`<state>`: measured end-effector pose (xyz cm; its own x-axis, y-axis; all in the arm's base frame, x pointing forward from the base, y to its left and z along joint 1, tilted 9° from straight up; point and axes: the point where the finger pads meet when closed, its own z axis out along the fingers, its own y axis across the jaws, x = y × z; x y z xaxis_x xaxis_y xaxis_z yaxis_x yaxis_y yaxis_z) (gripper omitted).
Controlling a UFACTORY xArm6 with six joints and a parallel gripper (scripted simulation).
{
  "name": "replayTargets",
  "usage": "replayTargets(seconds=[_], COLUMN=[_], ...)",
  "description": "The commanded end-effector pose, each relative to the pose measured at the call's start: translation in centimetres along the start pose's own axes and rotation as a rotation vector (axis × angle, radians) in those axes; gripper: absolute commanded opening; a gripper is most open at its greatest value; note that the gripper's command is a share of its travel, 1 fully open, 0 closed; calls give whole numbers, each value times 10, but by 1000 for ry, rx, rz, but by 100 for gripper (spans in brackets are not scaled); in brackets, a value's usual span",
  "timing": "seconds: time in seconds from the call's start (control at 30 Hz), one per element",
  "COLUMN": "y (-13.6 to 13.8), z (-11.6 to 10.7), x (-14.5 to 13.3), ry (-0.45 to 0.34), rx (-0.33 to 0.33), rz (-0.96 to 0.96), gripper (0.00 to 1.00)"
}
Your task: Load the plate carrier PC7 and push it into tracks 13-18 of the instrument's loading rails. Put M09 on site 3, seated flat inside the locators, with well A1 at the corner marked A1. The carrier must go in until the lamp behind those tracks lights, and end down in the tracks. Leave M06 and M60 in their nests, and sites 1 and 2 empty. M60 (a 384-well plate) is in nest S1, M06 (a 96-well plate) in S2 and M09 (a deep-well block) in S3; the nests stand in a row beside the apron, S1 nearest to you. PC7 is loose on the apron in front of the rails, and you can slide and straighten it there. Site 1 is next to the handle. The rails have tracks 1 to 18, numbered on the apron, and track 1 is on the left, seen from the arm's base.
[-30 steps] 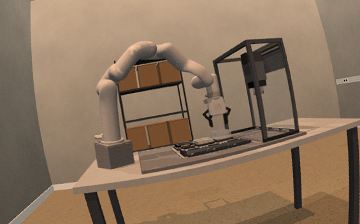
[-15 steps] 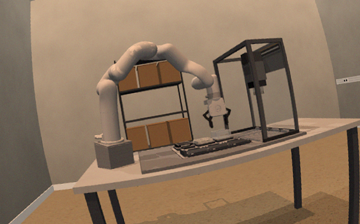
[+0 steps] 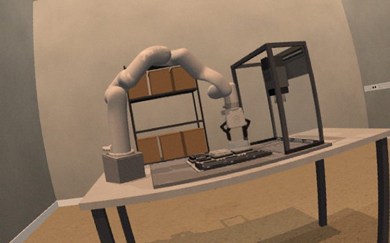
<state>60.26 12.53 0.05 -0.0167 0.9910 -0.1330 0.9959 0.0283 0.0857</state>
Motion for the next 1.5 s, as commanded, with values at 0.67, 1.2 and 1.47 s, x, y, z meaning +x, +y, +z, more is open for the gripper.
replayTargets(seconds=[0.67,1.2,1.47], y=[2,2,2], z=[12,22,27], x=[0,0,0], ry=[1,1,1], rx=[-5,-5,-5], rz=[0,0,0], gripper=[100,100,100])
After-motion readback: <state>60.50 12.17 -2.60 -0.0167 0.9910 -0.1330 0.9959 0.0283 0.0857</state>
